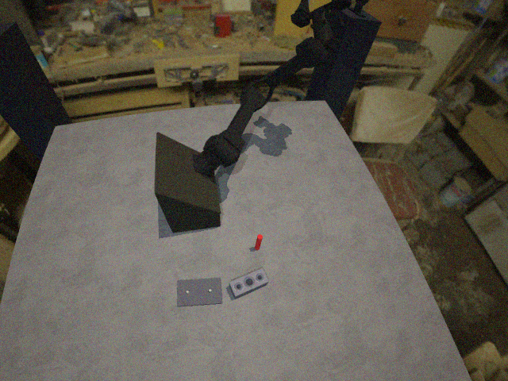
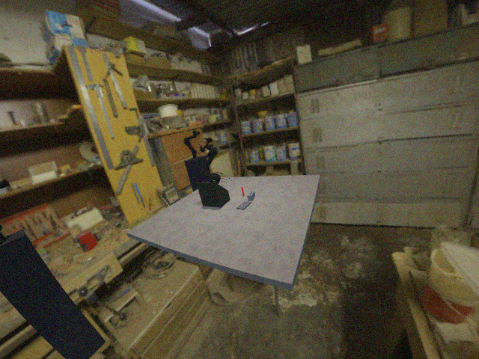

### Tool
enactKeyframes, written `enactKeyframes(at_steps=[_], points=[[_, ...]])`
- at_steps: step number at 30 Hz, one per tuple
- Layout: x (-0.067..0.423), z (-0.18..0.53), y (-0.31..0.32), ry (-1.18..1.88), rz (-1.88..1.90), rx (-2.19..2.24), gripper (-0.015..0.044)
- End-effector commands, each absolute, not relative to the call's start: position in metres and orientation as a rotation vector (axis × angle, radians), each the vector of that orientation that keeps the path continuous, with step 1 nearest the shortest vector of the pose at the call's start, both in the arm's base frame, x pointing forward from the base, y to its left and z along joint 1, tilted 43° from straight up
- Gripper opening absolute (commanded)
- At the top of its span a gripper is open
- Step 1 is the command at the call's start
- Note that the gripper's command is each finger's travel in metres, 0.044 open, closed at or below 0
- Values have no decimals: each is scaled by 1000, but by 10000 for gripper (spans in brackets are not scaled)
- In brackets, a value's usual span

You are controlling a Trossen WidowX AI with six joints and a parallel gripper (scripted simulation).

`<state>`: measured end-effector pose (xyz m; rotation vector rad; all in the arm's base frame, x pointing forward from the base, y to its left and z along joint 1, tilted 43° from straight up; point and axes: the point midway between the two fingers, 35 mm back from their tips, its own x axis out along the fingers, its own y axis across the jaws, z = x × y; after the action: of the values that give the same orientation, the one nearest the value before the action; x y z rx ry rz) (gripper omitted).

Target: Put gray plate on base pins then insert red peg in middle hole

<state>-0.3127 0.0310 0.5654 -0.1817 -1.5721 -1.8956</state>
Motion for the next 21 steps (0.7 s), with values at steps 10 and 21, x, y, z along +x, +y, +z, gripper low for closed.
enactKeyframes(at_steps=[10,21], points=[[-225,629,-1,-1464,-1647,-374,440],[-68,679,-42,-1227,-1244,-558,440]])
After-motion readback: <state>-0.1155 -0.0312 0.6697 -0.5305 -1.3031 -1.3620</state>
